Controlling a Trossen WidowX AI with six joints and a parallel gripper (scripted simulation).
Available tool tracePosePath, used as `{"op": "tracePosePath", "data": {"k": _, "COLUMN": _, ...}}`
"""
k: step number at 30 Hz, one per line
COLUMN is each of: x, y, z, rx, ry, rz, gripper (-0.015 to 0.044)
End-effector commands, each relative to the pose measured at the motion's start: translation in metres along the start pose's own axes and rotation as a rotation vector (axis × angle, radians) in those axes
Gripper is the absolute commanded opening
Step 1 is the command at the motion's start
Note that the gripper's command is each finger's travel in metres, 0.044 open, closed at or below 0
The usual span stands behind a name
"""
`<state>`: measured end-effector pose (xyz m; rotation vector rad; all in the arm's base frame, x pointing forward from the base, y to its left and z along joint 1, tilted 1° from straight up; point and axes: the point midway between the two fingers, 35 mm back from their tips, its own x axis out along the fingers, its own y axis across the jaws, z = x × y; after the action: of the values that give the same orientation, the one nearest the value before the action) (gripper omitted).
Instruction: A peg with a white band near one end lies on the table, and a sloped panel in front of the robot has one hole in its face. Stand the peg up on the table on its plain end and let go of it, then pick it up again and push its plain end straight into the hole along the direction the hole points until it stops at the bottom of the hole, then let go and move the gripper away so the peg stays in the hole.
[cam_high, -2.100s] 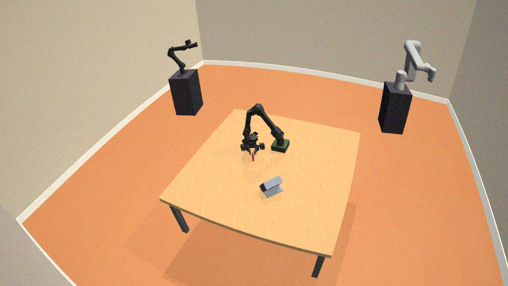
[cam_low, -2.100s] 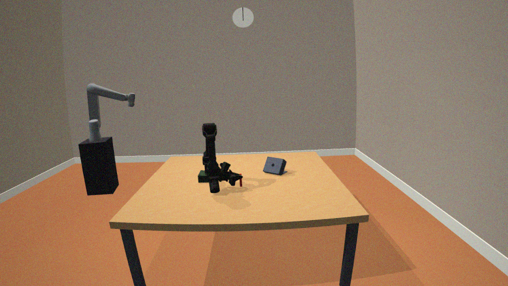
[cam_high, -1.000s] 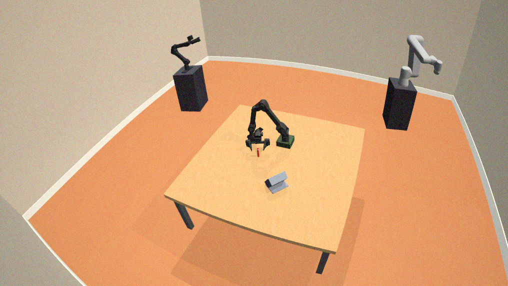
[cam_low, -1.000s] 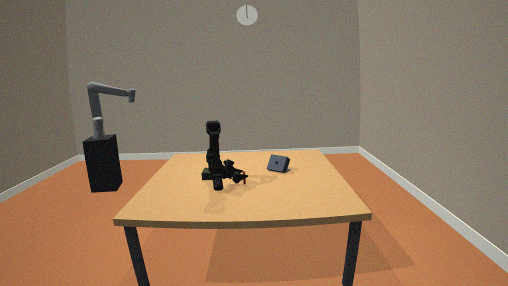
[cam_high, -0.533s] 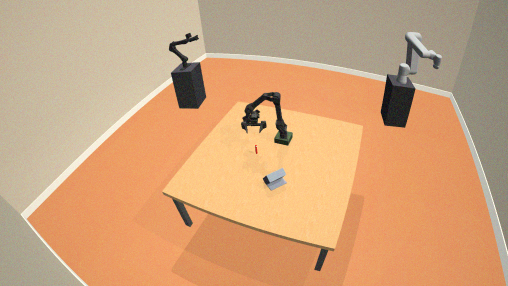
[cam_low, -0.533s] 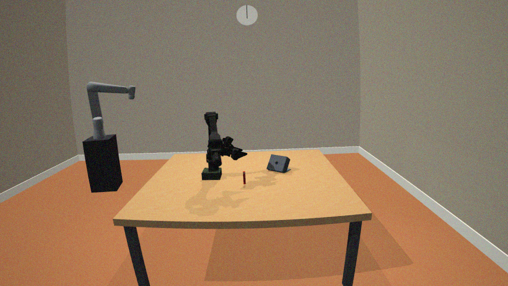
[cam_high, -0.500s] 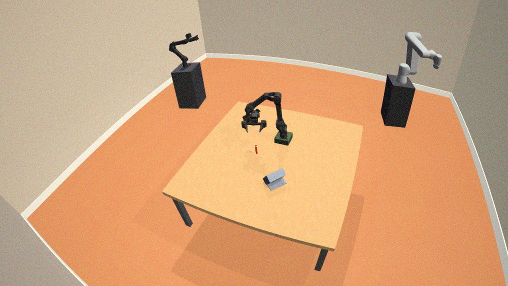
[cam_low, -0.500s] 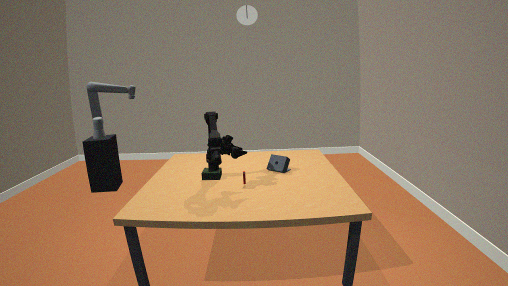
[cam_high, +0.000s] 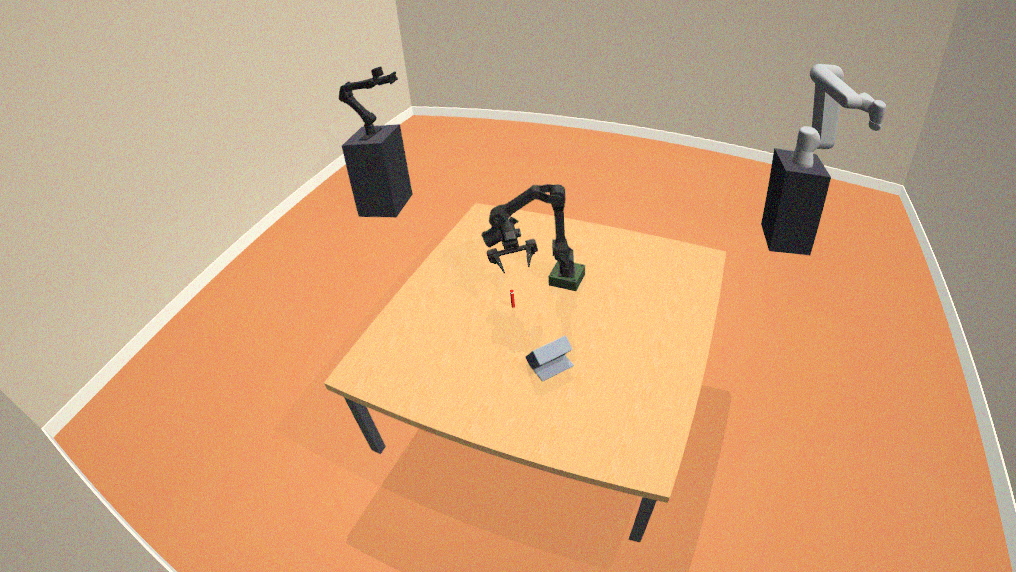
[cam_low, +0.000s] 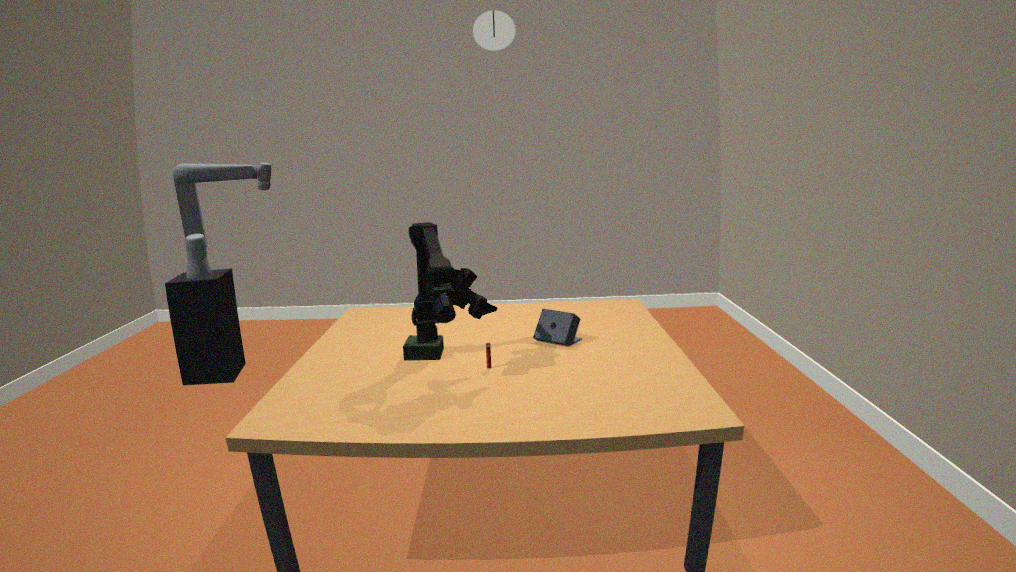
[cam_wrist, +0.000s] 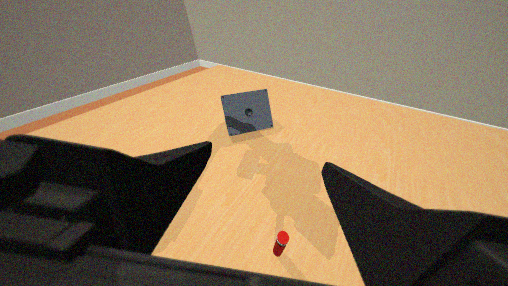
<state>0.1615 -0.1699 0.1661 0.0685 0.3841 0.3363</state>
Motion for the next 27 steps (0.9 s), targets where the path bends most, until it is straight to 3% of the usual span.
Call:
{"op": "tracePosePath", "data": {"k": 1, "x": 0.007, "y": 0.005, "z": -0.008, "rx": 0.013, "ry": 0.110, "rz": 0.061, "gripper": 0.0440}}
{"op": "tracePosePath", "data": {"k": 14, "x": 0.023, "y": 0.011, "z": -0.037, "rx": 0.050, "ry": 0.518, "rz": 0.168, "gripper": 0.0440}}
{"op": "tracePosePath", "data": {"k": 27, "x": 0.026, "y": -0.005, "z": -0.050, "rx": 0.031, "ry": 0.913, "rz": 0.067, "gripper": 0.0440}}
